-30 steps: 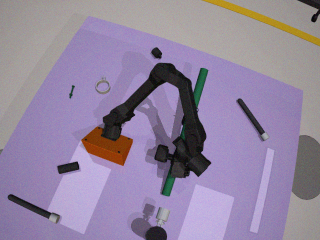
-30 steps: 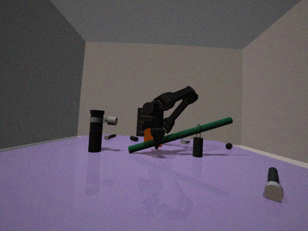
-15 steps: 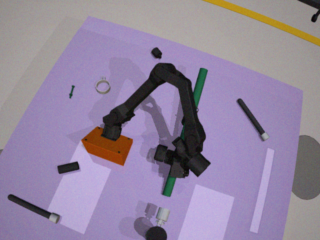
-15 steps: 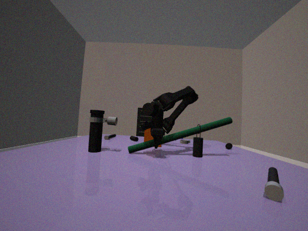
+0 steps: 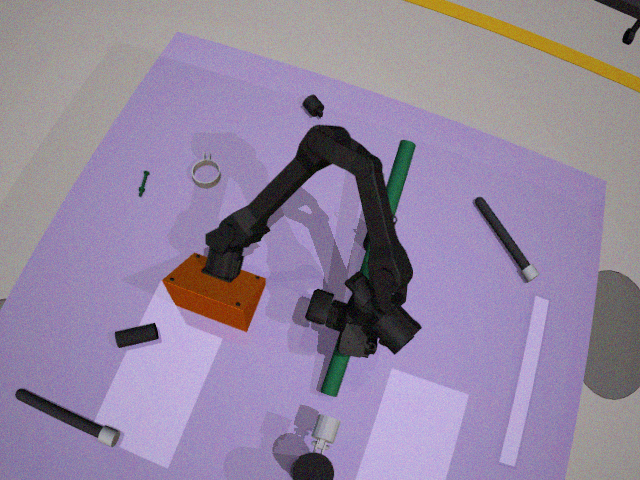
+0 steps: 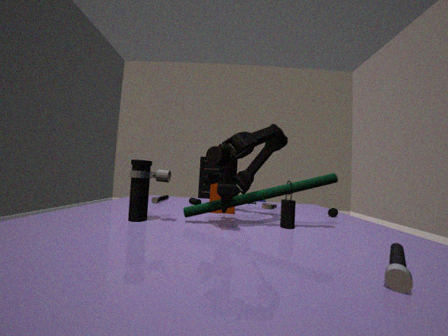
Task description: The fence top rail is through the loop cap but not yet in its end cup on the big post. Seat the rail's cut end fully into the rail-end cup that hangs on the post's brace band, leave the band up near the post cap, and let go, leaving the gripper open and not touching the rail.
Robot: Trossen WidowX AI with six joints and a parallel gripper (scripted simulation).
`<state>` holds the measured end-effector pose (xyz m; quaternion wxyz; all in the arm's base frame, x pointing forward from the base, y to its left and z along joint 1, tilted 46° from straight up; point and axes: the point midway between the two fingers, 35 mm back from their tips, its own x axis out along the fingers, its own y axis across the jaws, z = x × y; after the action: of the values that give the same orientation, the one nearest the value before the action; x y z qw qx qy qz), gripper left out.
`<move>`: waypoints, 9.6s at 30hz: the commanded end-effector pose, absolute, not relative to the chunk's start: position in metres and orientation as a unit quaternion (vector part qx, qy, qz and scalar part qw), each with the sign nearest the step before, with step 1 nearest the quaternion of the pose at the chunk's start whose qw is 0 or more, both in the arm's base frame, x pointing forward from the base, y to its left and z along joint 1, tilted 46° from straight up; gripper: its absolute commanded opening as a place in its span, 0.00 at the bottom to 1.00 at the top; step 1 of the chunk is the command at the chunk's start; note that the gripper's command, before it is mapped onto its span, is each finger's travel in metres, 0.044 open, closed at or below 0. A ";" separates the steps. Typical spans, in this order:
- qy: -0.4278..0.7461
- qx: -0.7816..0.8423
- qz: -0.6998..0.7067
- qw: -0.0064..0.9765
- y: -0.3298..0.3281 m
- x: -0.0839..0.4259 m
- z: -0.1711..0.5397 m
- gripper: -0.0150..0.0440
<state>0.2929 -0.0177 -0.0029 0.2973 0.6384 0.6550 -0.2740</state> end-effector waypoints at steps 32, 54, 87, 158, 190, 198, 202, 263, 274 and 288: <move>0.600 0.594 -0.365 0.392 -0.093 0.296 0.022 0.25; 0.600 0.594 -0.365 0.393 -0.098 0.298 0.025 0.25; 0.605 0.592 -0.363 0.390 -0.112 0.301 0.016 0.25; 0.614 0.589 -0.361 0.382 -0.111 0.298 0.010 0.25; 0.613 0.589 -0.362 0.383 -0.118 0.298 0.009 0.25; 0.621 0.590 -0.354 0.375 -0.107 0.298 0.009 0.25; 0.621 0.590 -0.354 0.375 -0.107 0.298 0.009 0.25; 0.621 0.590 -0.354 0.375 -0.127 0.303 0.008 0.25; 0.621 0.590 -0.354 0.375 -0.131 0.301 0.005 0.25; 0.621 0.590 -0.354 0.375 -0.135 0.300 0.001 0.25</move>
<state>0.3003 -0.1250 0.0019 0.3697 0.5900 0.6279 -0.3477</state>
